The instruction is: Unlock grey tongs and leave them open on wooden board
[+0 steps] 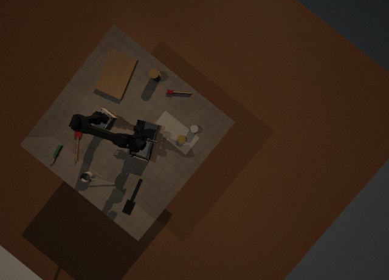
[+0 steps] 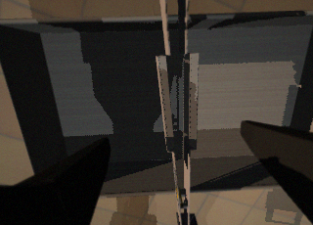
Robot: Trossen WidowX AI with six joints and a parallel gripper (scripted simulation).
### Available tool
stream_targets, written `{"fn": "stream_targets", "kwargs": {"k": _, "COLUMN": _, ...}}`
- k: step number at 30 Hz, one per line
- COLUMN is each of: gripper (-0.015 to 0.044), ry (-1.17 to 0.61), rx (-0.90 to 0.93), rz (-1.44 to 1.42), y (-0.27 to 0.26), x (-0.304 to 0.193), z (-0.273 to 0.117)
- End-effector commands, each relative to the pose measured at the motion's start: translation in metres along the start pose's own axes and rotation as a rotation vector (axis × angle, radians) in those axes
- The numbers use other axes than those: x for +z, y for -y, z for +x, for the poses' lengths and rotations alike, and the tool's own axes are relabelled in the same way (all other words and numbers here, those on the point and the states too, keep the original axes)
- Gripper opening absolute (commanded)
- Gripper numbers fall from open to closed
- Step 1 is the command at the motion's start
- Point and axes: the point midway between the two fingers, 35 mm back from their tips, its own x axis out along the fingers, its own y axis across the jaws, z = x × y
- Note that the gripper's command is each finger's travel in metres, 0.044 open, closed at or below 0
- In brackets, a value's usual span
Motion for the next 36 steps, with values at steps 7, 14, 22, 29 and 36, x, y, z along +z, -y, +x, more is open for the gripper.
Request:
{"fn": "stream_targets", "kwargs": {"k": 7, "gripper": 0.044, "ry": 0.0, "rx": 0.001, "rz": -0.006, "y": 0.002, "x": 0.001, "z": 0.004}}
{"fn": "stream_targets", "kwargs": {"k": 14, "gripper": 0.044, "ry": 0.0, "rx": 0.0, "rz": -0.006, "y": 0.003, "x": 0.002, "z": 0.015}}
{"fn": "stream_targets", "kwargs": {"k": 22, "gripper": 0.044, "ry": 0.0, "rx": 0.0, "rz": -0.006, "y": 0.003, "x": 0.003, "z": 0.028}}
{"fn": "stream_targets", "kwargs": {"k": 29, "gripper": 0.044, "ry": 0.0, "rx": 0.0, "rz": -0.006, "y": 0.003, "x": 0.003, "z": 0.04}}
{"fn": "stream_targets", "kwargs": {"k": 36, "gripper": 0.044, "ry": 0.0, "rx": 0.0, "rz": -0.006, "y": 0.003, "x": 0.002, "z": 0.051}}
